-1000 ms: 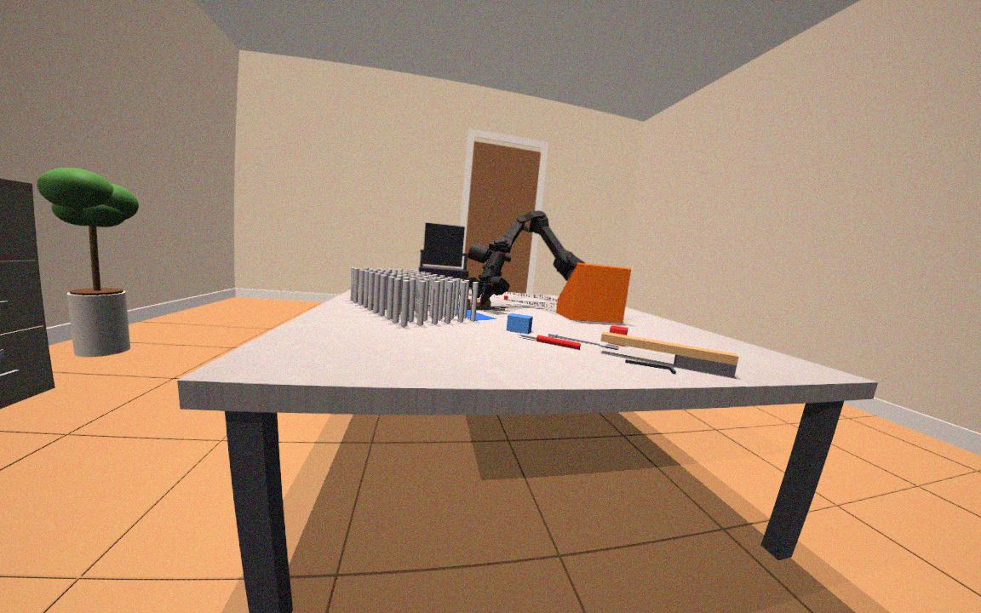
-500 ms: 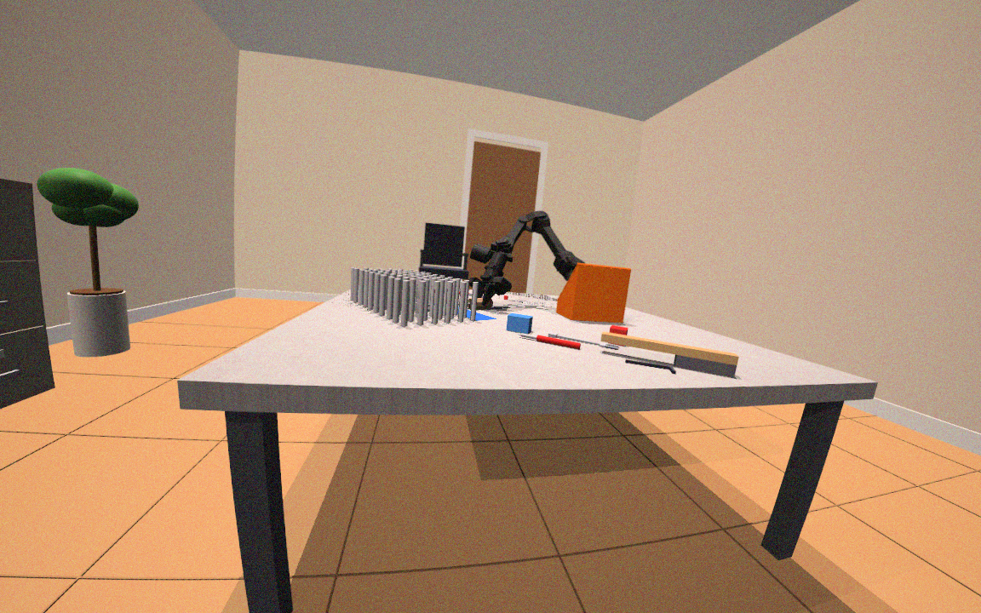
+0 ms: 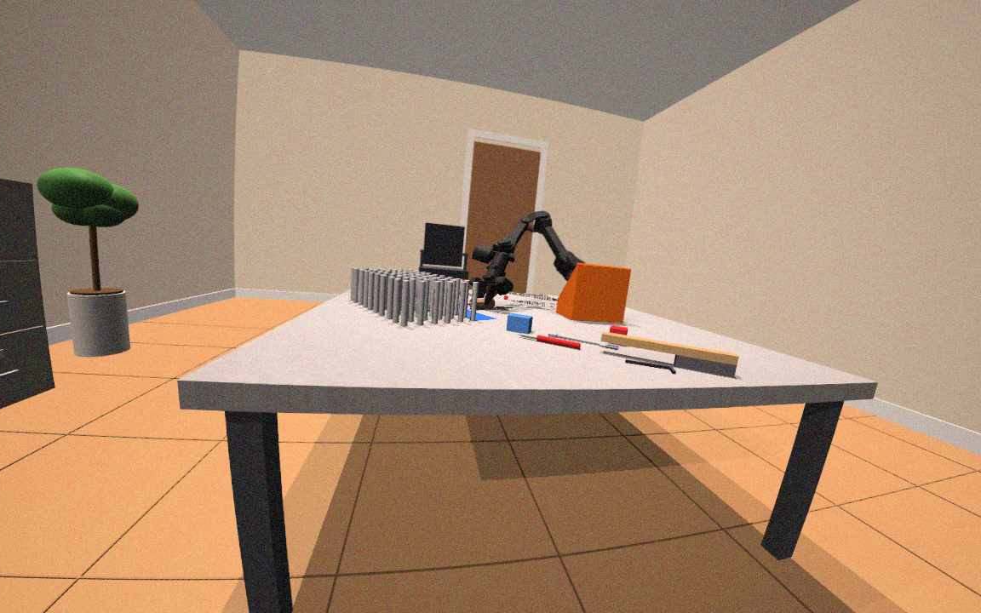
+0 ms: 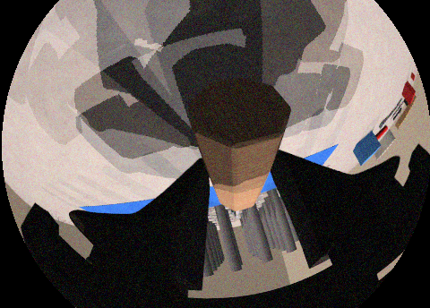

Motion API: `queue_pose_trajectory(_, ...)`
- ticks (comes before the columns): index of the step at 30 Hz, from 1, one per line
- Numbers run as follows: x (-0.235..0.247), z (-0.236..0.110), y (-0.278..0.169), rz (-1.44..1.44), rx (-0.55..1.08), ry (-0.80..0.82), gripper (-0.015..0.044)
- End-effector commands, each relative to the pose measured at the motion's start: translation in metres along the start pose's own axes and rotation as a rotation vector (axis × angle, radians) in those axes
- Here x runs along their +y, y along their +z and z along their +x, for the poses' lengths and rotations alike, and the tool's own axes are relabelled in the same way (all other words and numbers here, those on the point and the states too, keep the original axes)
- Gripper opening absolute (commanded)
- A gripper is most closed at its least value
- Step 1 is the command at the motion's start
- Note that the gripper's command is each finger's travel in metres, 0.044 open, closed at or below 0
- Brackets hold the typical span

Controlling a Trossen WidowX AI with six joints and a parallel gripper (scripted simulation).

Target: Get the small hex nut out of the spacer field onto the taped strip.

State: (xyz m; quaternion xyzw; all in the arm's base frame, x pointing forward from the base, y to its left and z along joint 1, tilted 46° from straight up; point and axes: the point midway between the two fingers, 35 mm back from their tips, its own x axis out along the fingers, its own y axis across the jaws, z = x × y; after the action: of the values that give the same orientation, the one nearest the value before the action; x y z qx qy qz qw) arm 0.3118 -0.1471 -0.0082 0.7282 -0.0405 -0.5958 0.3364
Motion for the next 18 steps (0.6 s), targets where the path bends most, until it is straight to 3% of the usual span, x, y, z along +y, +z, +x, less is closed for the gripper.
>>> queue_pose_trajectory(1,-0.0005,-0.002,0.0025,-0.005,0.002,-0.001,0.0)
queue_pose_trajectory(18,-0.0006,-0.0069,0.0117,-0.006,0.001,-0.001,0.0)
